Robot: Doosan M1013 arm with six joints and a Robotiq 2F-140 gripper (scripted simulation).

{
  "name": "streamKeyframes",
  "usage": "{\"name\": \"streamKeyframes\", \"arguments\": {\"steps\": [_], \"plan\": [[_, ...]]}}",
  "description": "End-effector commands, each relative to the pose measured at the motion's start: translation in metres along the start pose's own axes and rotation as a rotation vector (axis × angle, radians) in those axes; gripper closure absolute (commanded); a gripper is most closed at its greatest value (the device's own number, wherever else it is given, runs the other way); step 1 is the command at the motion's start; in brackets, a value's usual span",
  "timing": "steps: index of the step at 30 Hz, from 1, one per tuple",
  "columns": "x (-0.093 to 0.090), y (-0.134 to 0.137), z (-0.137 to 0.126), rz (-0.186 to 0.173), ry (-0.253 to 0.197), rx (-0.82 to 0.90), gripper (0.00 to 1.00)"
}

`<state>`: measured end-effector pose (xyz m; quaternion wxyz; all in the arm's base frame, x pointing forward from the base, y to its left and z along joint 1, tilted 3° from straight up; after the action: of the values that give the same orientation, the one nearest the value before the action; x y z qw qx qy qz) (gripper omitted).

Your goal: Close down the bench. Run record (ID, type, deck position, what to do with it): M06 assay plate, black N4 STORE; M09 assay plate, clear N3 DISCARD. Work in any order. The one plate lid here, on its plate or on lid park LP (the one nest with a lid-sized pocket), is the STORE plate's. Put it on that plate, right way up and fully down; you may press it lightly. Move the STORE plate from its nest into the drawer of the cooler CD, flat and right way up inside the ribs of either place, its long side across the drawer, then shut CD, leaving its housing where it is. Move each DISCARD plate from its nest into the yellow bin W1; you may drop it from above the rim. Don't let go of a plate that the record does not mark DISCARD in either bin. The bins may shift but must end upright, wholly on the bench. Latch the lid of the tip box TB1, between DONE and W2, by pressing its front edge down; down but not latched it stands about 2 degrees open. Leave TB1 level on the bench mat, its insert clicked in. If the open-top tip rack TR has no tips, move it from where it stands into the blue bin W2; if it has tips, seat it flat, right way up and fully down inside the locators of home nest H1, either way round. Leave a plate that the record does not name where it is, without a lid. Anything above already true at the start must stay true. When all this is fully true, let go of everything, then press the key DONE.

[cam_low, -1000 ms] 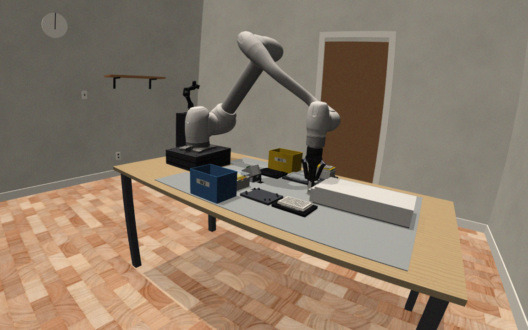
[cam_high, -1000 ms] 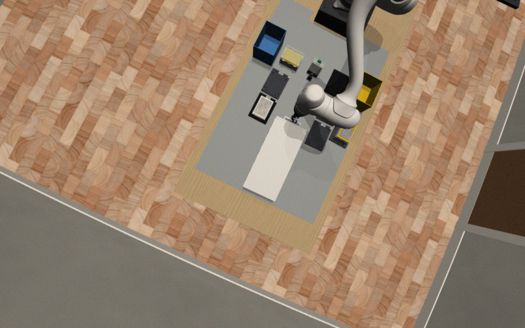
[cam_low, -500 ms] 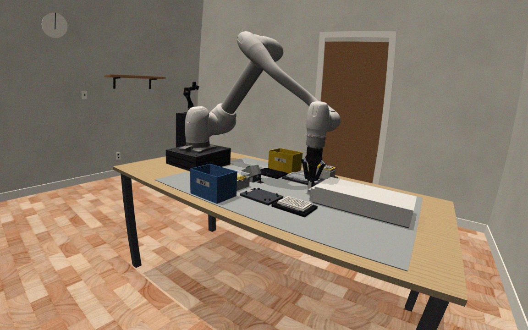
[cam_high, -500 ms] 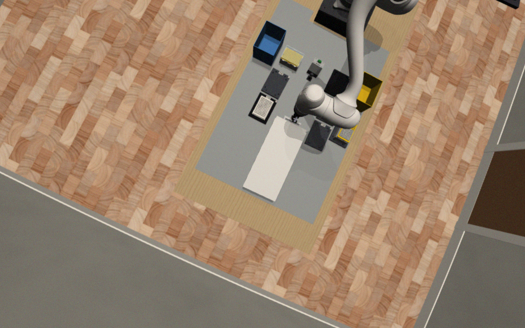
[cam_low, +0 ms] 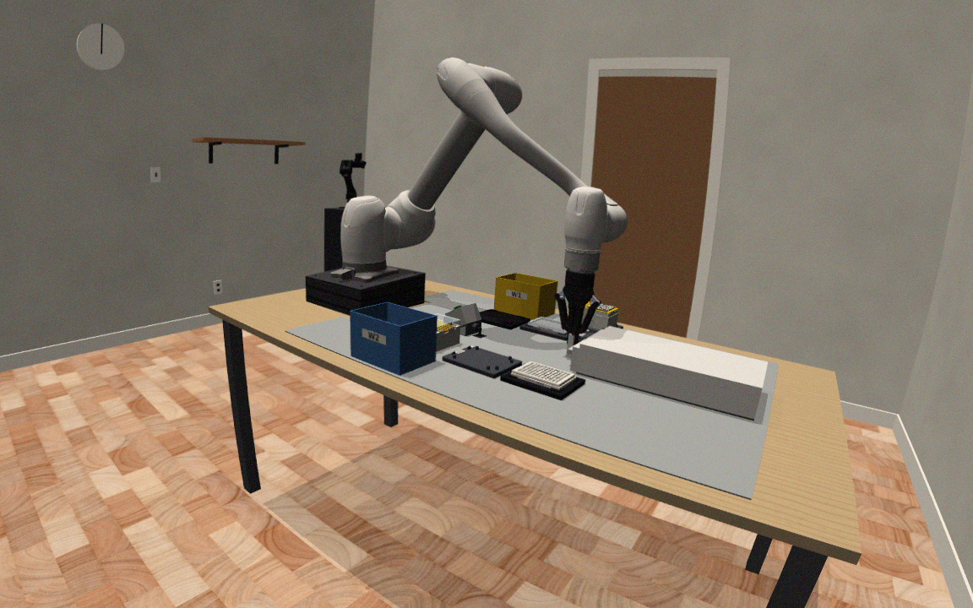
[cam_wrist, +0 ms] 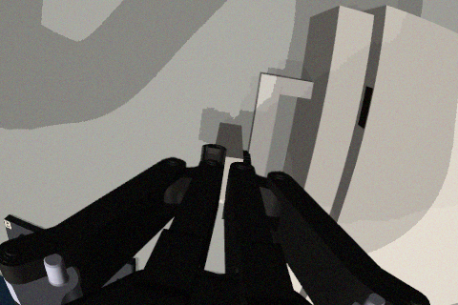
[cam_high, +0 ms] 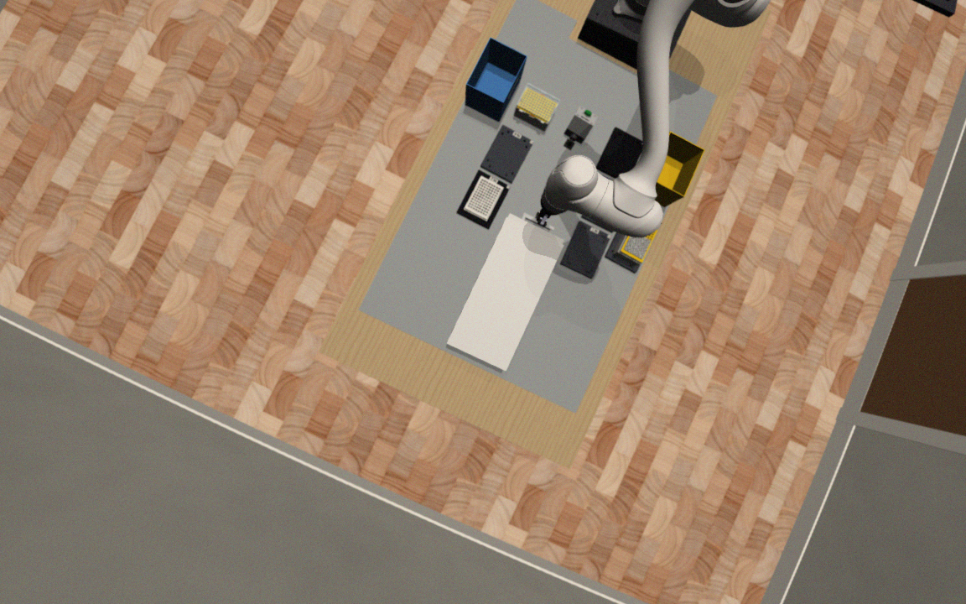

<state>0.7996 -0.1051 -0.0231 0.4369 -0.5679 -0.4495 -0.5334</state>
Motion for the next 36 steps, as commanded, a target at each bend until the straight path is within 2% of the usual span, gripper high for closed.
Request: {"name": "streamKeyframes", "arguments": {"steps": [1,10,36], "plan": [[0.001,0.002,0.0,-0.006,0.001,0.0,1.0],[0.001,0.002,0.0,-0.006,0.001,0.0,1.0],[0.001,-0.027,-0.002,-0.006,0.001,0.0,1.0]]}}
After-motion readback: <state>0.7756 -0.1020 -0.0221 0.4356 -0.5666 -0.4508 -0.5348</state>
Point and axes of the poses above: the point where the finger pads meet when closed, its own x axis back along the fingers, its own y axis across the jaws, z = x × y, the point moved 5 cm from there along x, back along the fingers, and after that the axes turned 5 degrees about -x, right-handed, at the moved point
